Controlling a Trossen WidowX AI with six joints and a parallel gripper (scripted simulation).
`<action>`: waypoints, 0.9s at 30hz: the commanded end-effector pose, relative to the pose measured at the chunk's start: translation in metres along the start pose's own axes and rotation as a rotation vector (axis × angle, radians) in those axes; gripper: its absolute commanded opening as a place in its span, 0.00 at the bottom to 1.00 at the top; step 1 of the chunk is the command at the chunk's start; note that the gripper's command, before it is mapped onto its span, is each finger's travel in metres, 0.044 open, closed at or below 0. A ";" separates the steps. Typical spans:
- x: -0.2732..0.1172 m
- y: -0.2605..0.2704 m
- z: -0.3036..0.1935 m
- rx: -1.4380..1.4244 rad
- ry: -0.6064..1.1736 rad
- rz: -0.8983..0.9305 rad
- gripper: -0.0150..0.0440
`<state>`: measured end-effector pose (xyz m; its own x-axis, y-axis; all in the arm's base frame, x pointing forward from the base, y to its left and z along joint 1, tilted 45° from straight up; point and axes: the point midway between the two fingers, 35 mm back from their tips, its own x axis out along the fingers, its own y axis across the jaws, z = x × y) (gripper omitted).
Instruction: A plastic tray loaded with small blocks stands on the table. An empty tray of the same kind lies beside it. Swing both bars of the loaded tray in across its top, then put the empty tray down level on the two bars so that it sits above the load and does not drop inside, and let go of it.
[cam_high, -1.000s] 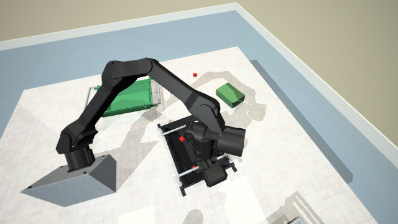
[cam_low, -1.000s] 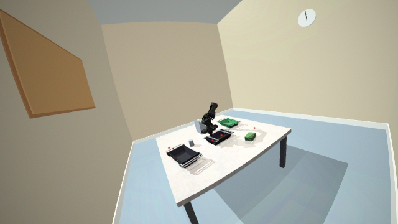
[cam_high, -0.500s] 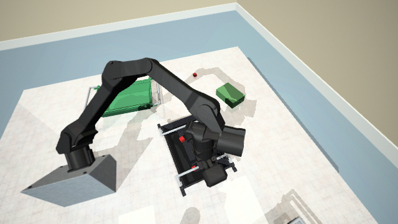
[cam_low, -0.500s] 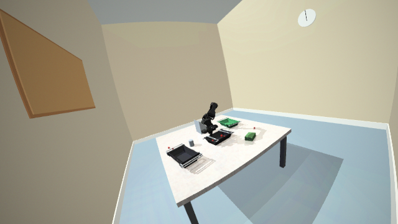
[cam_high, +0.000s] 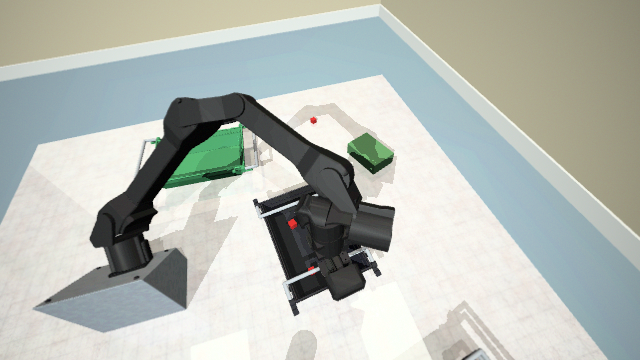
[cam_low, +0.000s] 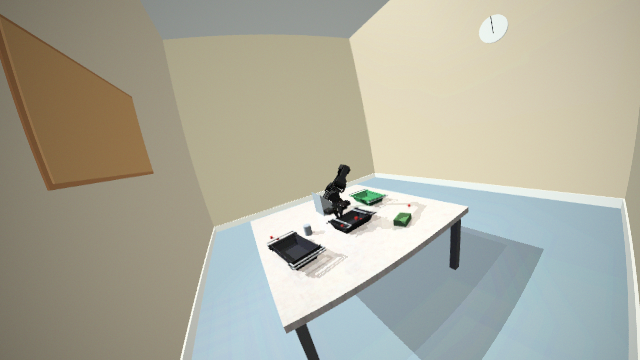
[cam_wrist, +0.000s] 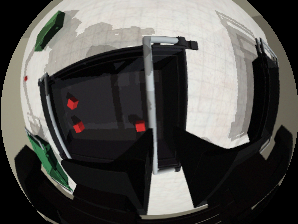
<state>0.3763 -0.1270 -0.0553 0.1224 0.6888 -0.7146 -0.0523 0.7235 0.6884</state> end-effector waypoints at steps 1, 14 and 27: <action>-0.002 0.000 0.000 0.000 0.000 0.000 0.57; -0.057 0.046 0.012 -0.209 0.027 -0.026 1.00; -0.032 0.260 -0.016 -1.293 0.113 -0.087 1.00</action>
<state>0.3653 0.0050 0.1282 0.1014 0.5999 -0.7936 -0.8902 0.4108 0.1968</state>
